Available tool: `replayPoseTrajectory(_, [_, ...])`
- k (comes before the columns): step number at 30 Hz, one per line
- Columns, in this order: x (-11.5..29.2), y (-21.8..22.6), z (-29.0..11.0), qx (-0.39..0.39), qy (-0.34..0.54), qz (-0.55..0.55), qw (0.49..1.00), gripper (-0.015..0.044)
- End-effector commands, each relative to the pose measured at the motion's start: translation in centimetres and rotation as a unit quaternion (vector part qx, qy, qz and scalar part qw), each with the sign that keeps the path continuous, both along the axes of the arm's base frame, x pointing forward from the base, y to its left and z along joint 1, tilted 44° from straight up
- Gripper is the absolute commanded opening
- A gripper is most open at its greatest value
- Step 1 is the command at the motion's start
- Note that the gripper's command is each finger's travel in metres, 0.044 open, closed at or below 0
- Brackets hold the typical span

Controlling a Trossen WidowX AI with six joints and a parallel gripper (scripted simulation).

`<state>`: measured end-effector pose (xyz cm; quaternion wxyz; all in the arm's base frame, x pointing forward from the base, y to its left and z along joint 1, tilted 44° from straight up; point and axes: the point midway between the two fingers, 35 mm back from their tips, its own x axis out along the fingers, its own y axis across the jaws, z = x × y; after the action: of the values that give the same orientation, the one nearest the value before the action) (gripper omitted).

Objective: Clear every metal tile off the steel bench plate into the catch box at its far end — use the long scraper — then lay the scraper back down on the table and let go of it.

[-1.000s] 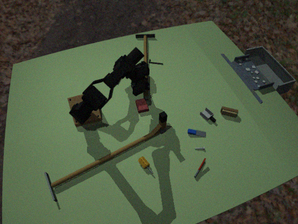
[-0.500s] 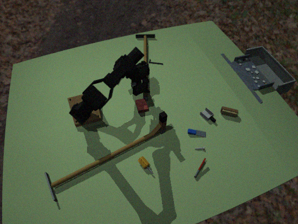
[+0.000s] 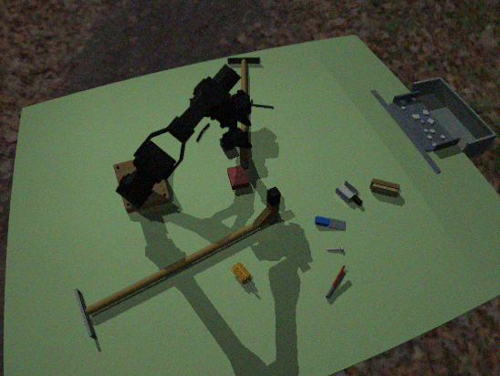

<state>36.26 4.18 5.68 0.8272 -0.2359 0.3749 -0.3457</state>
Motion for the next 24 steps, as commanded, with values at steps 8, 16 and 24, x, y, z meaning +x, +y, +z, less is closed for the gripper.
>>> replayPoseTrajectory(8, [0.1, 2.0, 2.4, -0.003, -0.008, 0.001, 1.000, 0.0440])
replayPoseTrajectory(16, [1.2, 3.6, 1.4, 0.001, 0.029, 0.021, 0.999, 0.0230])
replayPoseTrajectory(24, [2.4, 5.7, -0.1, 0.006, 0.074, 0.047, 0.996, 0.0020])
